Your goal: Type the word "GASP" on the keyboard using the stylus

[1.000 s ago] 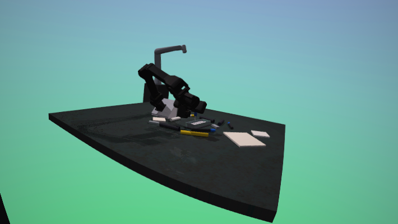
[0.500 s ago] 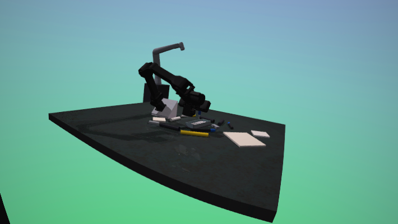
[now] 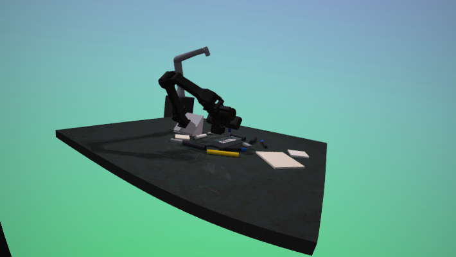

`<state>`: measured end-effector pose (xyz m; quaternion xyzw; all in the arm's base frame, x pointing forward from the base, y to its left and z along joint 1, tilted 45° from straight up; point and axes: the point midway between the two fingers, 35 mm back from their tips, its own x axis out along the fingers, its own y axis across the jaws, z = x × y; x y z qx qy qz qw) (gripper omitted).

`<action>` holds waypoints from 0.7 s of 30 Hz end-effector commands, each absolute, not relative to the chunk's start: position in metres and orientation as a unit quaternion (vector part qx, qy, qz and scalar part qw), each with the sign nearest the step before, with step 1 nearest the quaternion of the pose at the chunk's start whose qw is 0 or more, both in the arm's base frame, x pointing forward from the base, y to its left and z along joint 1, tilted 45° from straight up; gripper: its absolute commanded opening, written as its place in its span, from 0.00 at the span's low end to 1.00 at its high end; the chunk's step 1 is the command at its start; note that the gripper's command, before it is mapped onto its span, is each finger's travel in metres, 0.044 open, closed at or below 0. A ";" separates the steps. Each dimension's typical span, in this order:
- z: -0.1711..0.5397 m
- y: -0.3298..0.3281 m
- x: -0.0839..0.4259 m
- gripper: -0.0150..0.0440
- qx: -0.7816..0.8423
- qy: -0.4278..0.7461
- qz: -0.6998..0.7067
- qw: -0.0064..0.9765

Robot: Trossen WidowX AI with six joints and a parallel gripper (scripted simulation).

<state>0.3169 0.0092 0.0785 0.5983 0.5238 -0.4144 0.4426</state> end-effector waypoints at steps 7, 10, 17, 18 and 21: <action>0.072 0.003 0.317 0.39 0.597 0.525 -0.415 0.443; 0.072 0.003 0.317 0.39 0.597 0.525 -0.415 0.443; 0.072 0.003 0.317 0.39 0.597 0.525 -0.415 0.443; 0.072 0.003 0.317 0.39 0.597 0.525 -0.415 0.443; 0.072 0.003 0.317 0.39 0.597 0.525 -0.415 0.443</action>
